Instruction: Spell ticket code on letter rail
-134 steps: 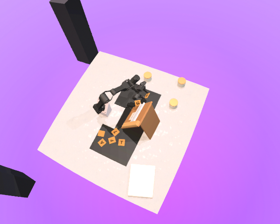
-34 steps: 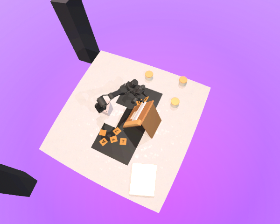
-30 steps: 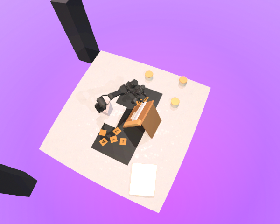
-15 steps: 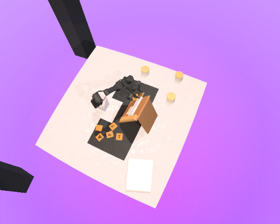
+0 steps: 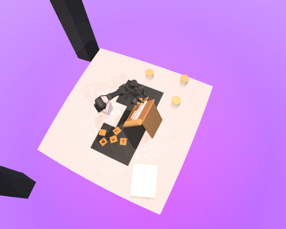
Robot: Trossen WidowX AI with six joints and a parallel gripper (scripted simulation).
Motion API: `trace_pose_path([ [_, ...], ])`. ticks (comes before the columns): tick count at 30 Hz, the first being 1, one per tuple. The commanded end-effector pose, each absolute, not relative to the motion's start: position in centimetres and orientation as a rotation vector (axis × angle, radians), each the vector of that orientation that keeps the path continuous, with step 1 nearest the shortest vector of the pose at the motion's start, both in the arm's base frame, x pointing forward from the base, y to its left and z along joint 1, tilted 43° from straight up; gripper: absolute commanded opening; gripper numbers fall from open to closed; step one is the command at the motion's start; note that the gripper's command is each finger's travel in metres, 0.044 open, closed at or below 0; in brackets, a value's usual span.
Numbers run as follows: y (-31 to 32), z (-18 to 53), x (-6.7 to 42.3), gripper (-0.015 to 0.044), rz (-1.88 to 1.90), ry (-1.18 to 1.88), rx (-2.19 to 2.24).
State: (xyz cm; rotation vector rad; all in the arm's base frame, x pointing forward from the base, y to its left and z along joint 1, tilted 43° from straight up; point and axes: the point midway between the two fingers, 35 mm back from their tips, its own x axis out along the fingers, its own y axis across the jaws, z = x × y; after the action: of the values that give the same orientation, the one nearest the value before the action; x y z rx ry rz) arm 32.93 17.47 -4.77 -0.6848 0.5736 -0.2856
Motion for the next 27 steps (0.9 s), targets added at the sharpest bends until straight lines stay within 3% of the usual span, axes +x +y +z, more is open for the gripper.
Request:
trace_pose_path([
  [1,17.27,-4.69,32.86,0.0,-0.282,0.577,-0.688],
  [27,16.3,-3.82,32.8,0.0,-0.282,0.577,-0.689],
])
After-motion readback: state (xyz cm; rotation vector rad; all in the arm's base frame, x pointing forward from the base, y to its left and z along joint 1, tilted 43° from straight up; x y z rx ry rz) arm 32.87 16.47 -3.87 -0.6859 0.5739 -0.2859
